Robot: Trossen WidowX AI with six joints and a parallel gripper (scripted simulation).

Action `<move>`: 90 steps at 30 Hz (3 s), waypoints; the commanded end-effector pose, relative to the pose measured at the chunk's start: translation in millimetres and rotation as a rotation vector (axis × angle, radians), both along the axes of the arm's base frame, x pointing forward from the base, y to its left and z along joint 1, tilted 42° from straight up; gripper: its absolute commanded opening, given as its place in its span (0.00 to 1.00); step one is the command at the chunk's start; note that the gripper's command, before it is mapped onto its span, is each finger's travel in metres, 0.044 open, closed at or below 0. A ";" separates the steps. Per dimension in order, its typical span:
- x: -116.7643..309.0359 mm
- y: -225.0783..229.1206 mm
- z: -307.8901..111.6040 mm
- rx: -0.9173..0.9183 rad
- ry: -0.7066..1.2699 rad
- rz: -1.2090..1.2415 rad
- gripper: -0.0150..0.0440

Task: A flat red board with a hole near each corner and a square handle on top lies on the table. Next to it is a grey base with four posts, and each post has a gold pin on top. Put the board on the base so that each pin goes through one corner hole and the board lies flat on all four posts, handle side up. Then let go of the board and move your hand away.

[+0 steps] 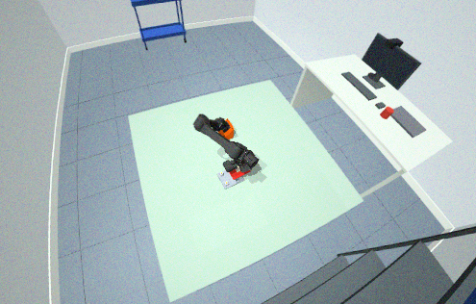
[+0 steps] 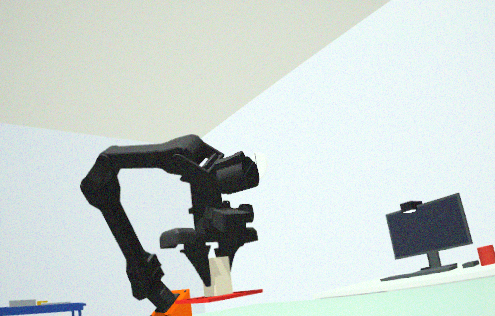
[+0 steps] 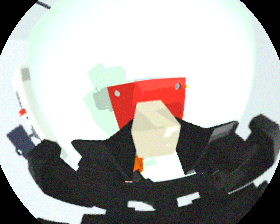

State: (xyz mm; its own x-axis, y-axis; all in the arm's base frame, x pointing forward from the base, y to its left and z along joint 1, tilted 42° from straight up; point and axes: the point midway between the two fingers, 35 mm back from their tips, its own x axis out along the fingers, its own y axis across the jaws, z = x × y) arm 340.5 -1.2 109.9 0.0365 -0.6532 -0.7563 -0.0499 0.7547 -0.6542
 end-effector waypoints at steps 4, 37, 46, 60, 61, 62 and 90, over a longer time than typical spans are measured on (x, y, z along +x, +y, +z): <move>-1.3 -14.7 14.7 -0.008 -0.015 -0.009 0.25; -4.3 -39.2 22.0 -0.012 -0.025 -0.031 0.25; -4.5 -48.9 15.5 -0.013 -0.023 -0.029 0.25; -3.6 -55.2 6.3 -0.011 -0.023 -0.030 0.25; -3.6 -54.7 7.0 -0.010 -0.024 -0.031 0.25; -3.6 -54.2 7.8 -0.009 -0.025 -0.033 0.25; -3.5 -61.5 0.1 -0.010 -0.023 -0.030 0.25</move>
